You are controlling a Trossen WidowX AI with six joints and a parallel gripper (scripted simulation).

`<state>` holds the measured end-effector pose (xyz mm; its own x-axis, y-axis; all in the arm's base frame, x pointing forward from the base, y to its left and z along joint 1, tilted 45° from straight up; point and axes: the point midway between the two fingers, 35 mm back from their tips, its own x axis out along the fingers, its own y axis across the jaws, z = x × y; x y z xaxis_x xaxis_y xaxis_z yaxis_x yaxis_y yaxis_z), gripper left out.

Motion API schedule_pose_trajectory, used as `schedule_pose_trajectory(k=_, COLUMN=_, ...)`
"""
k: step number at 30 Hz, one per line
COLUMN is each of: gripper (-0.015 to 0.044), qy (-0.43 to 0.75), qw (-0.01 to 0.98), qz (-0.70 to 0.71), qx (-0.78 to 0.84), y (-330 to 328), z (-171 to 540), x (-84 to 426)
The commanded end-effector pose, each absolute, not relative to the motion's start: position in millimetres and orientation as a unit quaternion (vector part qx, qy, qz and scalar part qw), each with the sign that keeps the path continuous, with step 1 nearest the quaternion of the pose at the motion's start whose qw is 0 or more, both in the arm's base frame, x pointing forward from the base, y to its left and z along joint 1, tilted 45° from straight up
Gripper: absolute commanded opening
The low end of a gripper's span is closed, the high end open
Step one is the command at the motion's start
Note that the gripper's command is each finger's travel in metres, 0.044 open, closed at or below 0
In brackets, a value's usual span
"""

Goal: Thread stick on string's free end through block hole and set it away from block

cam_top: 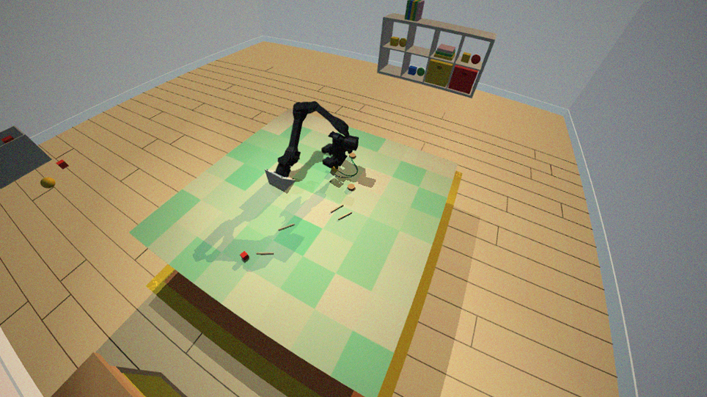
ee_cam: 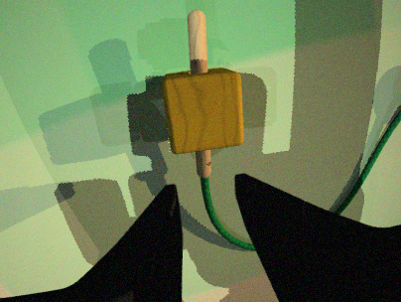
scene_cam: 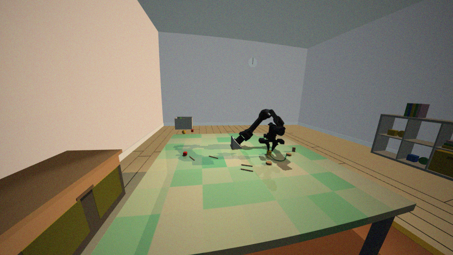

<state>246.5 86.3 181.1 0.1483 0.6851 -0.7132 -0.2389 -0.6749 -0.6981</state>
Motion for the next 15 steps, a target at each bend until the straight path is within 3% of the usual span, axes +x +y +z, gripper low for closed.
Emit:
schedule_pose_trajectory(k=1, gripper=0.0122, qy=-0.17, qw=0.369, qz=0.627, qx=-0.664, y=55.4, z=214.3, x=240.7)
schedule_pose_trajectory(k=9, gripper=0.0122, qy=-0.163, qw=0.374, qz=0.624, qx=-0.667, y=53.9, z=216.8, x=239.8)
schedule_pose_trajectory(k=15, gripper=0.0122, qy=0.007, qw=0.536, qz=0.646, qx=-0.543, y=56.3, z=218.5, x=230.9)
